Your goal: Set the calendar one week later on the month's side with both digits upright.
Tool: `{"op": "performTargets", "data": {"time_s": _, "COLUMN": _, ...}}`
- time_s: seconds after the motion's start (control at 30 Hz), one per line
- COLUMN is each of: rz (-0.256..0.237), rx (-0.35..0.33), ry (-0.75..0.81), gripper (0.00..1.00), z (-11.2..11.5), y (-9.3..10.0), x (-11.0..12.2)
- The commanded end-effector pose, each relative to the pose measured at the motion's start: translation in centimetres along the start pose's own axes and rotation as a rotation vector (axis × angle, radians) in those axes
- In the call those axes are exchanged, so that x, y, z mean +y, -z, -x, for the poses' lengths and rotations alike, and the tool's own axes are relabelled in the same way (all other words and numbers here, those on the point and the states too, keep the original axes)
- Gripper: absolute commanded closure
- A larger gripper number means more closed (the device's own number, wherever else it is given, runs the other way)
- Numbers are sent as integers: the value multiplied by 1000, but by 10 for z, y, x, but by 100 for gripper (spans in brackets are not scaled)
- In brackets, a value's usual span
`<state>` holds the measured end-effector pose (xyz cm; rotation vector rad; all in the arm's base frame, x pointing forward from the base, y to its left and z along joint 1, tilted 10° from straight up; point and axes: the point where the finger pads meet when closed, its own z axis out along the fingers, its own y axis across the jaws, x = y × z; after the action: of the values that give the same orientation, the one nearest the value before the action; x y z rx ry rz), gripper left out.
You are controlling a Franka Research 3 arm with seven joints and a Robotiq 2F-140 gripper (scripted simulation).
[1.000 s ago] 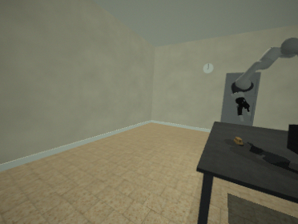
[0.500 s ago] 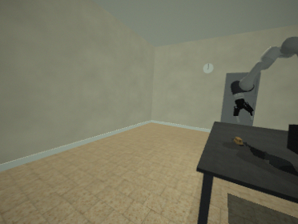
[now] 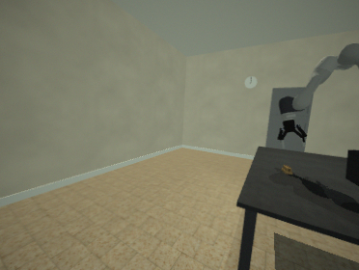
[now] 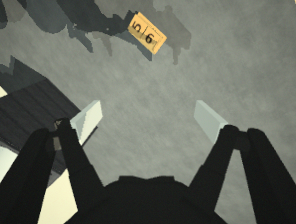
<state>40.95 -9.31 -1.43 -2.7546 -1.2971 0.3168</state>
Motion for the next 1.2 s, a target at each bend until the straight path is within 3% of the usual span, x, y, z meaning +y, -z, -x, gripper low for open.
{"op": "performTargets", "data": {"time_s": 0.0, "rz": 16, "rx": 5, "ry": 35, "gripper": 0, "z": -2, "y": 1, "x": 4}}
{"op": "performTargets", "data": {"time_s": 0.3, "rz": 16, "rx": 5, "ry": 35, "gripper": 0, "z": -2, "y": 1, "x": 4}}
{"op": "performTargets", "data": {"time_s": 0.33, "rz": 70, "rx": -22, "ry": 179, "gripper": 0, "z": -15, "y": -3, "x": 3}}
{"op": "performTargets", "data": {"time_s": 0.43, "rz": 94, "rx": -33, "ry": 246, "gripper": 0, "z": -22, "y": -4, "x": 2}}
{"op": "performTargets", "data": {"time_s": 0.9, "rz": 94, "rx": -33, "ry": 246, "gripper": 0, "z": -22, "y": -4, "x": 2}}
{"op": "performTargets", "data": {"time_s": 0.93, "rz": 143, "rx": -54, "ry": 394, "gripper": 0, "z": -39, "y": -7, "x": -1}}
{"op": "performTargets", "data": {"time_s": 1.17, "rz": 156, "rx": -59, "ry": 436, "gripper": 0, "z": -44, "y": -8, "x": -3}}
